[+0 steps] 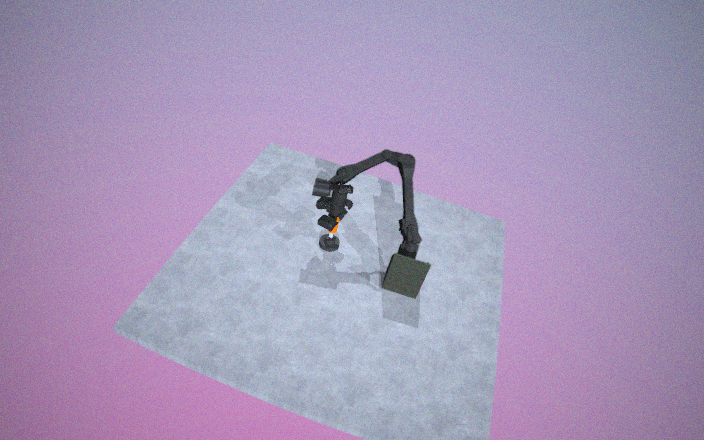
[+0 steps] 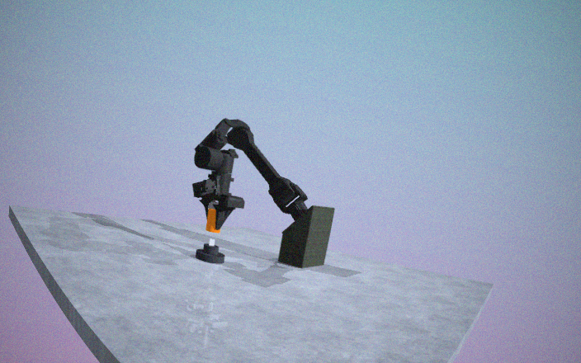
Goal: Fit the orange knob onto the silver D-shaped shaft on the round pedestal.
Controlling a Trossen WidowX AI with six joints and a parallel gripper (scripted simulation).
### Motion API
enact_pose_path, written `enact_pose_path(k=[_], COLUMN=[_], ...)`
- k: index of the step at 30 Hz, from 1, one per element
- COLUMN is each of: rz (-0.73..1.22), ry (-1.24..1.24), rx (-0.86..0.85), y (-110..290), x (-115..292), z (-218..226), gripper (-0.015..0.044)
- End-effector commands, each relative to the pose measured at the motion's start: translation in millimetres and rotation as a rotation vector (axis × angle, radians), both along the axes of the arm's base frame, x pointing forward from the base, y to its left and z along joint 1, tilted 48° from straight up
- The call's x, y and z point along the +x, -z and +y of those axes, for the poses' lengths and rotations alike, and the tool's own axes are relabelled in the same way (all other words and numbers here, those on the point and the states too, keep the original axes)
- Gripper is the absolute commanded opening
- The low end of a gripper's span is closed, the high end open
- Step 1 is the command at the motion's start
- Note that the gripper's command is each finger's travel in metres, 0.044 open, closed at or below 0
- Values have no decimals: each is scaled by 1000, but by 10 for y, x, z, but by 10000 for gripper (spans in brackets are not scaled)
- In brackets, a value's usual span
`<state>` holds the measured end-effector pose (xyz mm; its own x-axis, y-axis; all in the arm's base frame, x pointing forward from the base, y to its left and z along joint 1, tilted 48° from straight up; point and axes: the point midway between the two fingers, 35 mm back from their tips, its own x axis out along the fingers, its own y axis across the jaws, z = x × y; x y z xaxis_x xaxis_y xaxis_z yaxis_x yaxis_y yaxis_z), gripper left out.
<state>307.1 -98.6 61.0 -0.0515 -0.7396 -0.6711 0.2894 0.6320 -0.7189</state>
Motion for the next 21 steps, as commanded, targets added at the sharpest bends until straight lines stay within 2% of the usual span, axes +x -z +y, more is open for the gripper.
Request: enact_pose_path(k=[1, 21], rz=[58, 53], ry=[-60, -55], rx=[0, -1], y=[11, 164], x=[0, -16], z=[29, -132], gripper=[0, 0])
